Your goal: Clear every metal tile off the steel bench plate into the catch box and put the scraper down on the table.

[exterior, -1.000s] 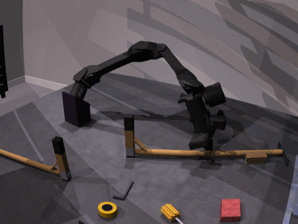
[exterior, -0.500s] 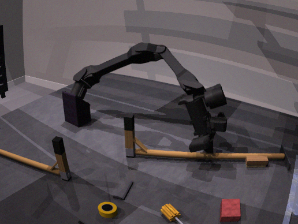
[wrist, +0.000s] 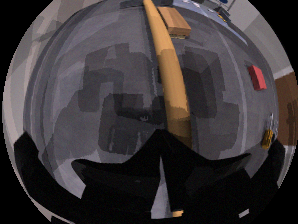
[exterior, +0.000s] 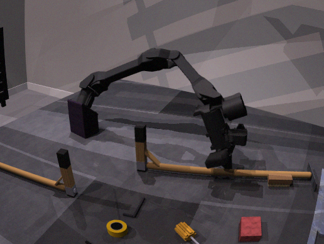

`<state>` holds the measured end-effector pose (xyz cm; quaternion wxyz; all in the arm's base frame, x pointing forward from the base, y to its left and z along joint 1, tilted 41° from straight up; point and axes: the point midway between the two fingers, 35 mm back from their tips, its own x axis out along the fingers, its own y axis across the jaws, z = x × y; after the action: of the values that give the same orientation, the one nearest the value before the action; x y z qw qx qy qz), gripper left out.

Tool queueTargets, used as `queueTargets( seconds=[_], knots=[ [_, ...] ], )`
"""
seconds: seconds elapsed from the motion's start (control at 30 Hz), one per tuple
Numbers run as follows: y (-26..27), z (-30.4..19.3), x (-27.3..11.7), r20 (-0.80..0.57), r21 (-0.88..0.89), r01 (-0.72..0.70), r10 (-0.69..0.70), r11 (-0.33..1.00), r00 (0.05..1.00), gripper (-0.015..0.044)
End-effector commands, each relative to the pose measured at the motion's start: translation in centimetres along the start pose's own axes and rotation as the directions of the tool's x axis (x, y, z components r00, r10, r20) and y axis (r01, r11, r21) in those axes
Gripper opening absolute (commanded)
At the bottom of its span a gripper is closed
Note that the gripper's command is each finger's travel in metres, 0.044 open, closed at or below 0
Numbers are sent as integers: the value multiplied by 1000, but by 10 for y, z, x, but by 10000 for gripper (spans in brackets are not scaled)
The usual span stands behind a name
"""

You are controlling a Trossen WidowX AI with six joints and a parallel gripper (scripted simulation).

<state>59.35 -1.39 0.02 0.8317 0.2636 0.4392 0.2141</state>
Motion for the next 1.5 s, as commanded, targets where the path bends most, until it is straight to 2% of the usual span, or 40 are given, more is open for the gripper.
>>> queueTargets(
  seconds=[0.0,0.4,1.23,1.47],
  knots=[
    [-10,-3,2,-5,7,7,-7,1000,1000,0],
    [-10,3,-1,2,-2,0,0,1000,1000,0],
    [-11,43,-88,14,-16,3,-3,1000,1000,0],
    [-8,40,-93,-6,-5,8,-8,1000,1000,0]
  ],
)
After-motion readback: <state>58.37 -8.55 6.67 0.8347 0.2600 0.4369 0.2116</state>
